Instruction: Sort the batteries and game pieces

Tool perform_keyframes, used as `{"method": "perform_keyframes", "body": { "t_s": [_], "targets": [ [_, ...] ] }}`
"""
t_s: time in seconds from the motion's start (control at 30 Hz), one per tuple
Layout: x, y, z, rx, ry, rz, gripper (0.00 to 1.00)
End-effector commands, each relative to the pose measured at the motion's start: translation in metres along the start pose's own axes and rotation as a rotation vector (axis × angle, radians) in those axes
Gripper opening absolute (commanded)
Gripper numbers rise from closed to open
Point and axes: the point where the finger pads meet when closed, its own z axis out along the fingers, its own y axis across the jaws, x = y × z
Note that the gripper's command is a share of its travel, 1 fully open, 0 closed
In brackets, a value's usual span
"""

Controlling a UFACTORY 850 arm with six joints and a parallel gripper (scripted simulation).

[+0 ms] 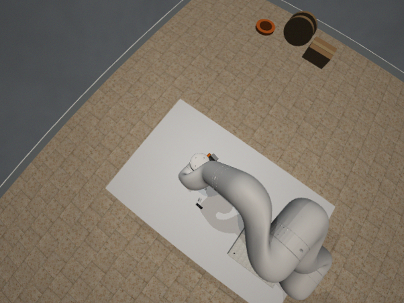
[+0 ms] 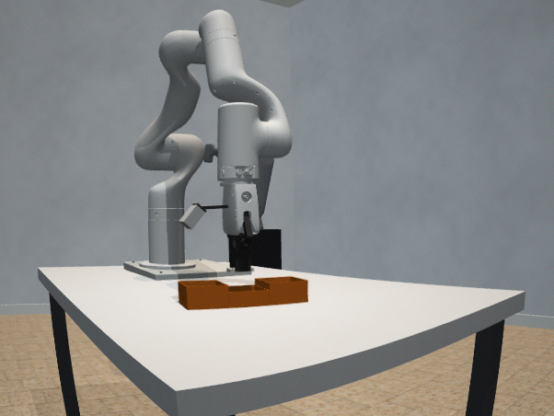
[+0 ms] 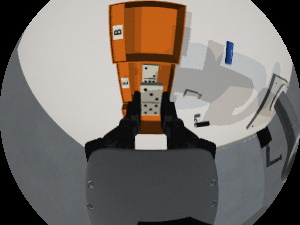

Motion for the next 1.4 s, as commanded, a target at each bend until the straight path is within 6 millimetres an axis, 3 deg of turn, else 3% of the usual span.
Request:
{"method": "perform_keyframes", "body": {
  "t_s": [0.0, 0.3, 1.1, 1.37],
  "targets": [
    [0.0, -0.001, -0.001, 0.001, 0.006, 0.005, 0.0],
    [0.0, -0.001, -0.001, 0.001, 0.006, 0.005, 0.0],
    [0.0, -0.001, 0.043, 0.0, 0.006, 0.005, 0.0],
    [0.0, -0.001, 0.043, 0.0, 0.006, 0.005, 0.0]
  ]
}}
